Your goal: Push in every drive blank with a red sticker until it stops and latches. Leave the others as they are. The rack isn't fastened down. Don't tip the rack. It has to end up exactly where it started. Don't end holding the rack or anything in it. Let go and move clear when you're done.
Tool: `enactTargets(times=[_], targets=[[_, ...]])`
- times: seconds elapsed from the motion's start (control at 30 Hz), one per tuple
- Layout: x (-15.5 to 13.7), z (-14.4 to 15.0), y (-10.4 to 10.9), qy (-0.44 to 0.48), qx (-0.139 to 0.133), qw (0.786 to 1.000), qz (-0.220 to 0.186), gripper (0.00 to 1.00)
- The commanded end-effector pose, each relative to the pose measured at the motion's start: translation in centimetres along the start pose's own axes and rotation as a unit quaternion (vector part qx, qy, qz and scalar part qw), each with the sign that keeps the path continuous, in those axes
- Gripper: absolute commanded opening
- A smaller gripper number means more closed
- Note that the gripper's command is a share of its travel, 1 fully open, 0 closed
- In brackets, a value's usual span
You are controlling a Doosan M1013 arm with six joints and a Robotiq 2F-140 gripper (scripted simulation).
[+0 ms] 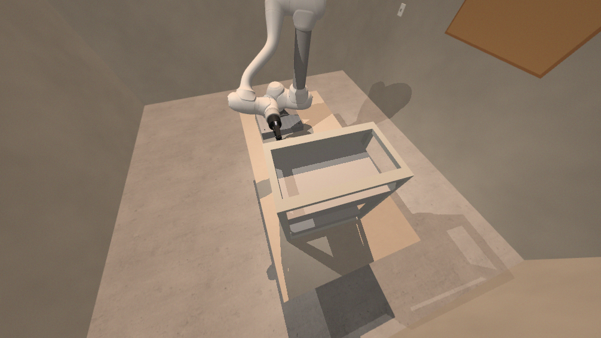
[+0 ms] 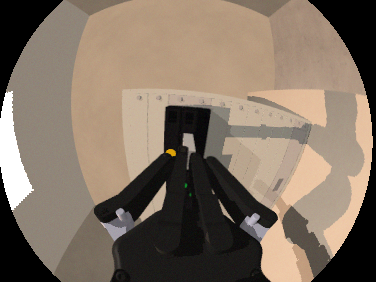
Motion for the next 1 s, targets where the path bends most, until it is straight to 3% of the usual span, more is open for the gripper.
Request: enactTargets(times=[0.0,0.97], targets=[[0.01,-0.01,0.0,0.0,0.0,1.0,0.0,0.0],[0.0,-0.01,-0.58,0.0,0.0,1.0,0.0,0.0]])
Point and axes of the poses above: the point where the finger pads meet when closed, its own y axis back along the fingers, its own z axis across the jaws, x = y × z, the point moved 7 cm from there along y, back along the fingers, and after that the axes turned 15 degrees about y, right-handed, at the moved point
